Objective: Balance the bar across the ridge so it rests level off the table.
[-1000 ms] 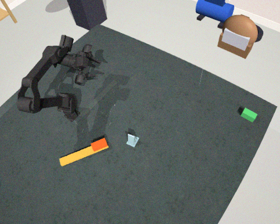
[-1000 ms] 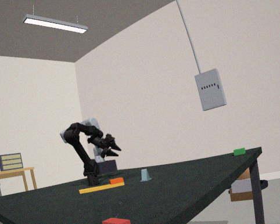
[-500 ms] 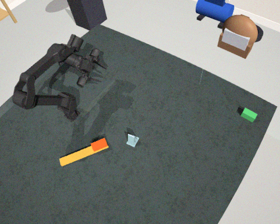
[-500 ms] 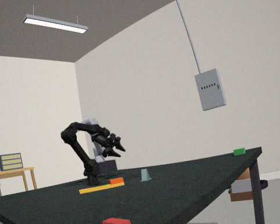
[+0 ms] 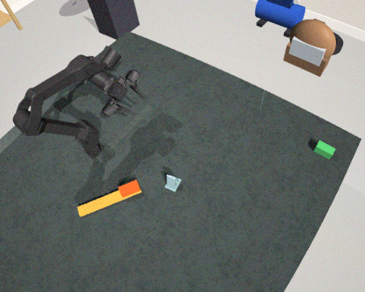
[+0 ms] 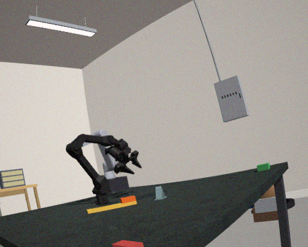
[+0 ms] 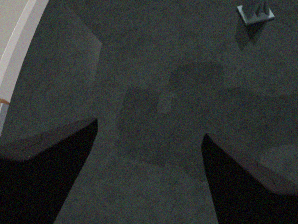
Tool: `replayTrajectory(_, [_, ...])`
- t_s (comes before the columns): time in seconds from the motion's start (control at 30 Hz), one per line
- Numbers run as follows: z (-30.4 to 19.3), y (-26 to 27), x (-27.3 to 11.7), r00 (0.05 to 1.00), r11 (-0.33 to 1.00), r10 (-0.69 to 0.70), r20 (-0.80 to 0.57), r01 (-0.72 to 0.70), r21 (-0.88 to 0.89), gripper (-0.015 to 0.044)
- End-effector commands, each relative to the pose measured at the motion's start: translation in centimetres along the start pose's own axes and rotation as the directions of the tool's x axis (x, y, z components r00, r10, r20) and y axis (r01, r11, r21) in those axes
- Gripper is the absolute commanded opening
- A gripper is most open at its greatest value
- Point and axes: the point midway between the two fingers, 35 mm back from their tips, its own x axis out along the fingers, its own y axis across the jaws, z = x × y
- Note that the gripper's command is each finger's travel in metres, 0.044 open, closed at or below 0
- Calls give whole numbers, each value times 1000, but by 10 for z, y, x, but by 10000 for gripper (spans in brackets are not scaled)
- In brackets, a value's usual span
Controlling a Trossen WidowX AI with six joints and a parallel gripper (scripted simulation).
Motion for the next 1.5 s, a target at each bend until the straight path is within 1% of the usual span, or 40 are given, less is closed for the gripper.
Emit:
replayTrajectory(0.0, [6, -4, 6, 999, 999, -44, -2, 44, 30, 315])
replayTrajectory(0.73, [46, -33, 33, 966, 935, -259, -26, 257, 244, 315])
replayTrajectory(1.47, [83, -72, 51, 898, 779, -426, -109, 425, 460, 315])
